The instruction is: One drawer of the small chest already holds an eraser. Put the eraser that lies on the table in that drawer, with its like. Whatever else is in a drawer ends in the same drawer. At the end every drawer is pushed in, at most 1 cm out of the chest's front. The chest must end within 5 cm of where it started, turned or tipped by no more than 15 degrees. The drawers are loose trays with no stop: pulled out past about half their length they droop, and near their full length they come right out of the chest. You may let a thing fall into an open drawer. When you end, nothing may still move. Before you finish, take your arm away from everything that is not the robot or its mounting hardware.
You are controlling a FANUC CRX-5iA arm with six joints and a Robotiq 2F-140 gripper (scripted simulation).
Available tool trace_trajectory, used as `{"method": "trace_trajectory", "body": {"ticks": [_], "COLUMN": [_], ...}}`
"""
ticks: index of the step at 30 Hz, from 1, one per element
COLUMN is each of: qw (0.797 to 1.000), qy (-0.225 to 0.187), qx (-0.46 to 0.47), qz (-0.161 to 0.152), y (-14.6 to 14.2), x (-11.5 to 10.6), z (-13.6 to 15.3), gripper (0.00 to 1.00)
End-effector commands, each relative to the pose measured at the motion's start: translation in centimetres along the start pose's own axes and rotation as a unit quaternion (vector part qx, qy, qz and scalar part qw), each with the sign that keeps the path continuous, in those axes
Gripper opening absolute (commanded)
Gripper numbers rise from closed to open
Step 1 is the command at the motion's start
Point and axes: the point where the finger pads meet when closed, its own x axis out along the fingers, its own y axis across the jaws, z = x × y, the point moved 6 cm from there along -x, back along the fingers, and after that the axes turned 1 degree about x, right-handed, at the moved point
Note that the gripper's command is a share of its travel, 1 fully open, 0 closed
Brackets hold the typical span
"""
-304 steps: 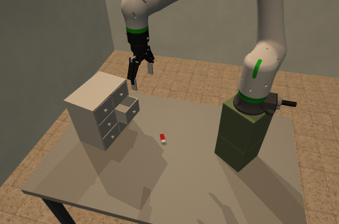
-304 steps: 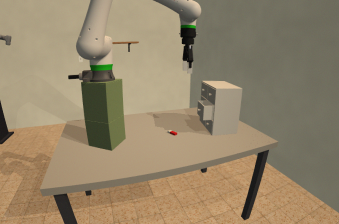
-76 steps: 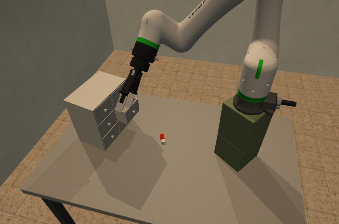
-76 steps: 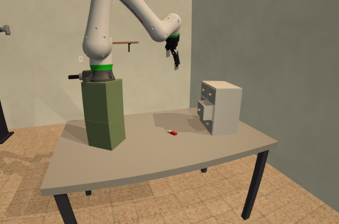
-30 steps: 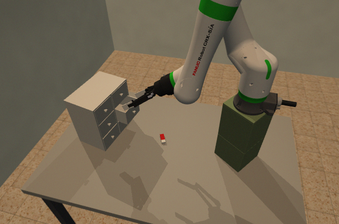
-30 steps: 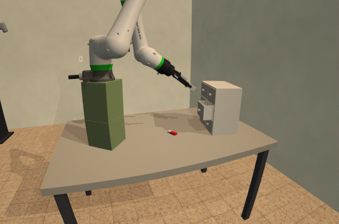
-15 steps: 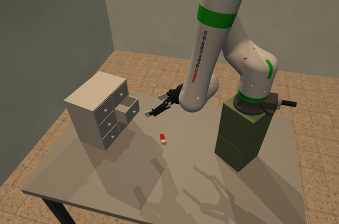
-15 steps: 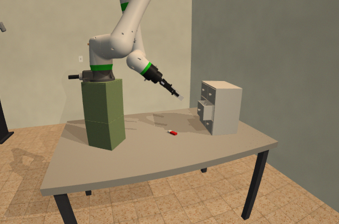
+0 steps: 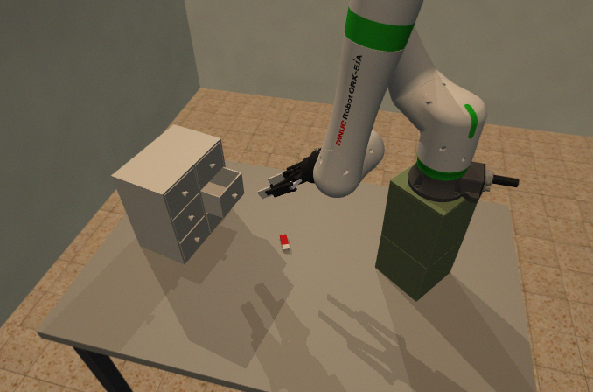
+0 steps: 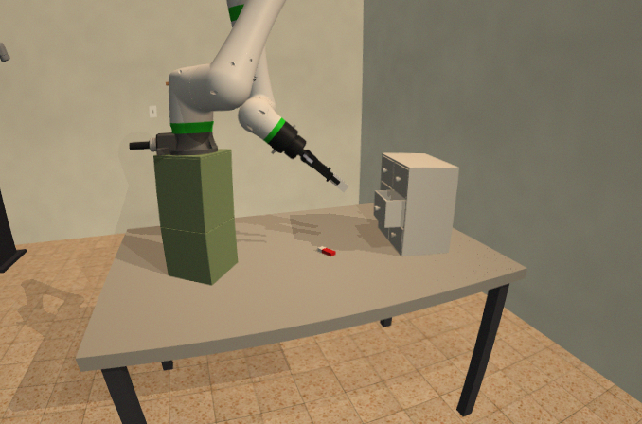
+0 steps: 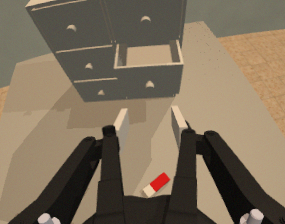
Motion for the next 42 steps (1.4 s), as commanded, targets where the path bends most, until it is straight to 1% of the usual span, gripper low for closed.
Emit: {"method": "trace_trajectory", "body": {"ticks": [1, 14, 20, 25, 27, 37, 42], "qw": [1.000, 1.000, 1.000, 1.000, 1.000, 1.000, 1.000], "qy": [0.000, 0.000, 0.000, 0.000, 0.000, 0.000, 0.000], "qx": [0.000, 0.000, 0.000, 0.000, 0.000, 0.000, 0.000], "qz": [0.000, 0.000, 0.000, 0.000, 0.000, 0.000, 0.000], "y": [0.0, 0.0, 0.0, 0.0, 0.0, 0.0, 0.0], "x": [0.0, 0.0, 0.8, 2.5, 2.5, 7.6, 9.5], "z": [0.0, 0.0, 0.1, 0.5, 0.5, 1.5, 1.8], "gripper": [0.00, 0.00, 0.00, 0.00, 0.00, 0.00, 0.00]}}
